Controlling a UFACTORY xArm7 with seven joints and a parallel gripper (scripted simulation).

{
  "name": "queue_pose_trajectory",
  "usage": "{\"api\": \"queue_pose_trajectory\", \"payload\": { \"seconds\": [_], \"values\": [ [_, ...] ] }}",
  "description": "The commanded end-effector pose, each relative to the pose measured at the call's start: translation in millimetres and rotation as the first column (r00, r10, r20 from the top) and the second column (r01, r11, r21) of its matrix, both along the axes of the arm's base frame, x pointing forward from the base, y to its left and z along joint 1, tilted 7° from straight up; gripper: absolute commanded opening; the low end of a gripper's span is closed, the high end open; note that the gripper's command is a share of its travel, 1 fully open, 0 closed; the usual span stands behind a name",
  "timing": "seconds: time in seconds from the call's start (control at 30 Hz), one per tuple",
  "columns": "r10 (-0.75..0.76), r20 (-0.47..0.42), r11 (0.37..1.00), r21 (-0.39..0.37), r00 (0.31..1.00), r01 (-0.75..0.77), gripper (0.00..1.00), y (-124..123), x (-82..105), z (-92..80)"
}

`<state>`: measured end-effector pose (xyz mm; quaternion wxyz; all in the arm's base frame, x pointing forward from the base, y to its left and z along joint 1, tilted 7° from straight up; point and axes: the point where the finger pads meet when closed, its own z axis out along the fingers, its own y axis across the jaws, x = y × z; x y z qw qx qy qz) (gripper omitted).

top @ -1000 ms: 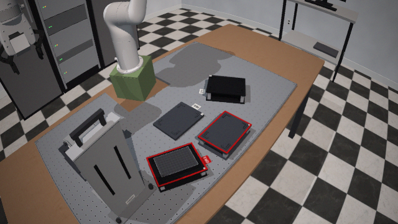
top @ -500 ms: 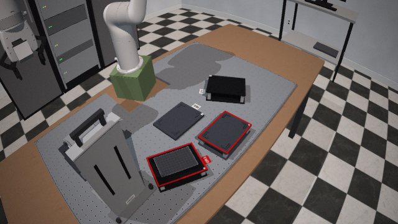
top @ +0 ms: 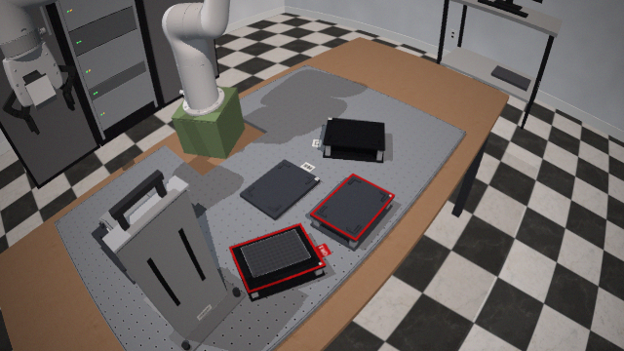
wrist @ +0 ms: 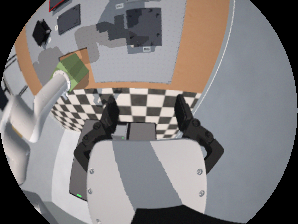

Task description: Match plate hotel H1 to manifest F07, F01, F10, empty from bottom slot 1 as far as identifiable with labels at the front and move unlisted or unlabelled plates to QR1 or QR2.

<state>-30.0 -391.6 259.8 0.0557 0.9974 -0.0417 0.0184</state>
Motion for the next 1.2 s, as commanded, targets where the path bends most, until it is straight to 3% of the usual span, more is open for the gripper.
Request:
{"api": "queue_pose_trajectory", "payload": {
  "seconds": [0.0,1.17],
  "values": [
    [0.0,0.0,1.0,-0.004,1.0,0.0,1.0,-2,0.1,-3.9],
    [0.0,0.0,1.0,-0.004,1.0,0.0,1.0,-8,1.7,-55.3]
  ]
}}
